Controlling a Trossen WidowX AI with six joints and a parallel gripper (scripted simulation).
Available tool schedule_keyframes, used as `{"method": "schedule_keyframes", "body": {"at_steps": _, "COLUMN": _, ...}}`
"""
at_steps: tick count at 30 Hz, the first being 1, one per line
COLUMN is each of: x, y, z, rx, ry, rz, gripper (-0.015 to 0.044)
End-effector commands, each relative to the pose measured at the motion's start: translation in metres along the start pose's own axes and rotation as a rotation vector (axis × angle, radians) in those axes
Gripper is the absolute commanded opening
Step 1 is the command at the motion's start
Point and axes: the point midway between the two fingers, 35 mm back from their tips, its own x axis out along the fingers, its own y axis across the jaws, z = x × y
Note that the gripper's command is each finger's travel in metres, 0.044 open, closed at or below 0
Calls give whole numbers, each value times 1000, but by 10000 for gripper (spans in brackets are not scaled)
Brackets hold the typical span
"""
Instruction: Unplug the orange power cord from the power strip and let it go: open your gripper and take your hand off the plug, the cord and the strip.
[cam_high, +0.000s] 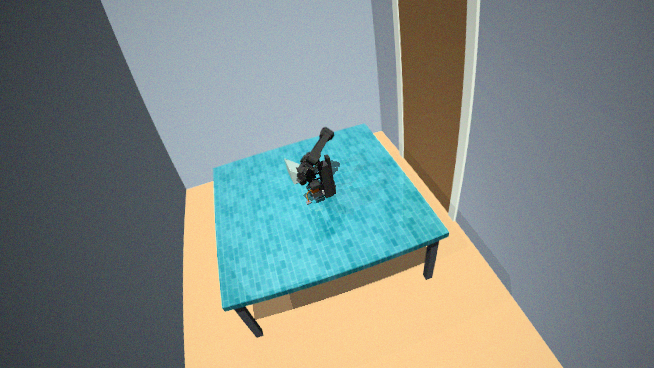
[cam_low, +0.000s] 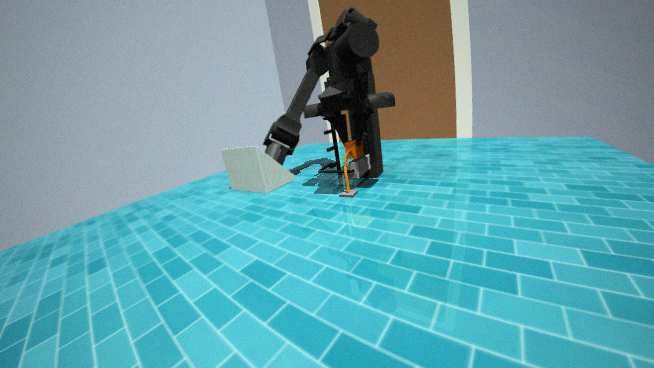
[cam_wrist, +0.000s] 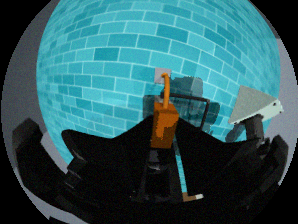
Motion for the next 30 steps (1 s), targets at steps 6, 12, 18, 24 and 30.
{"method": "schedule_keyframes", "body": {"at_steps": 6, "x": -1, "y": 1, "z": 9, "rx": -1, "ry": -1, "rz": 1, "gripper": 0}}
{"method": "schedule_keyframes", "body": {"at_steps": 12, "x": -1, "y": 2, "z": 18, "rx": 0, "ry": -2, "rz": 2, "gripper": 0}}
{"method": "schedule_keyframes", "body": {"at_steps": 18, "x": -2, "y": 2, "z": 28, "rx": 1, "ry": -3, "rz": 2, "gripper": 0}}
{"method": "schedule_keyframes", "body": {"at_steps": 24, "x": -4, "y": 2, "z": 38, "rx": 1, "ry": -3, "rz": 3, "gripper": 0}}
{"method": "schedule_keyframes", "body": {"at_steps": 30, "x": -5, "y": 1, "z": 47, "rx": 2, "ry": -3, "rz": 3, "gripper": 0}}
